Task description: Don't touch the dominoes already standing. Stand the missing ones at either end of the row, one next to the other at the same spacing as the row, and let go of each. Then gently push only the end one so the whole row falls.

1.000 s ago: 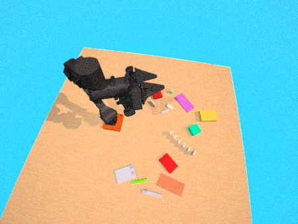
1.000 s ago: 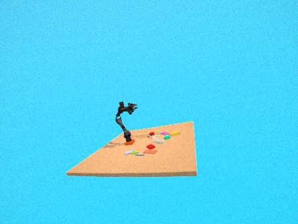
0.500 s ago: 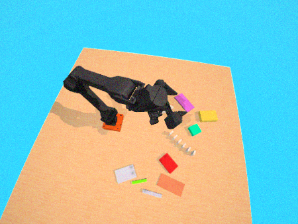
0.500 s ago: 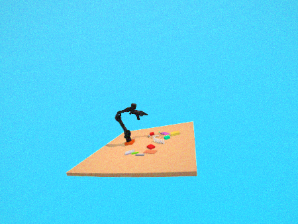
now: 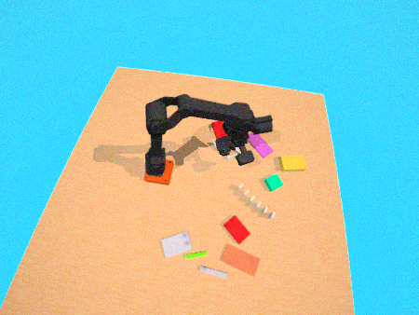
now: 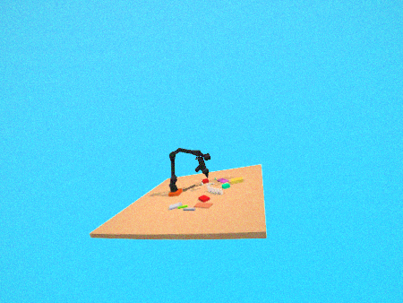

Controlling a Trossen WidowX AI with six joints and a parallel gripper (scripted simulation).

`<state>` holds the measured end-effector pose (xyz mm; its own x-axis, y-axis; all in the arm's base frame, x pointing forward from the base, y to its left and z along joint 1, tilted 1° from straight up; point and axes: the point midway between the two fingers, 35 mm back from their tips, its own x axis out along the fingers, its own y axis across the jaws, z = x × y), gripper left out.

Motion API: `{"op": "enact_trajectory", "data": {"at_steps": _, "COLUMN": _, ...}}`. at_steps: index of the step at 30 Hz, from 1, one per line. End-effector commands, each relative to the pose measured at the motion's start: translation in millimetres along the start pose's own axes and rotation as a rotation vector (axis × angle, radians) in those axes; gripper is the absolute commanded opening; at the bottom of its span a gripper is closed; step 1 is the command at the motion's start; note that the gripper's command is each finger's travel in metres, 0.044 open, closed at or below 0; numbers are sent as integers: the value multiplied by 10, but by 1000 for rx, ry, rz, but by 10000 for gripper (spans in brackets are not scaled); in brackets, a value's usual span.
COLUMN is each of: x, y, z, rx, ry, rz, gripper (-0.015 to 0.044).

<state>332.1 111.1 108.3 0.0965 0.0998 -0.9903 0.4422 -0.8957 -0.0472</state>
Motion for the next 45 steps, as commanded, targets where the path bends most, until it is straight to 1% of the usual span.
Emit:
{"op": "enact_trajectory", "data": {"at_steps": 1, "x": 173, "y": -115, "z": 81, "rx": -31, "ry": -111, "rz": 58, "gripper": 440}}
{"op": "enact_trajectory", "data": {"at_steps": 5, "x": 169, "y": -106, "z": 131, "rx": -31, "ry": -111, "rz": 58, "gripper": 440}}
{"op": "enact_trajectory", "data": {"at_steps": 7, "x": 231, "y": -102, "z": 133, "rx": -31, "ry": -111, "rz": 58, "gripper": 440}}
{"op": "enact_trajectory", "data": {"at_steps": 12, "x": 682, "y": -73, "z": 185, "rx": -31, "ry": -111, "rz": 58, "gripper": 440}}
{"op": "enact_trajectory", "data": {"at_steps": 14, "x": 799, "y": -67, "z": 211, "rx": -31, "ry": -112, "rz": 58, "gripper": 440}}
{"op": "enact_trajectory", "data": {"at_steps": 28, "x": 956, "y": -54, "z": 256, "rx": -31, "ry": -112, "rz": 58, "gripper": 440}}
{"op": "enact_trajectory", "data": {"at_steps": 34, "x": 959, "y": -54, "z": 257, "rx": -31, "ry": -112, "rz": 58, "gripper": 440}}
{"op": "enact_trajectory", "data": {"at_steps": 45, "x": 959, "y": -54, "z": 257, "rx": -31, "ry": -112, "rz": 58, "gripper": 151}}
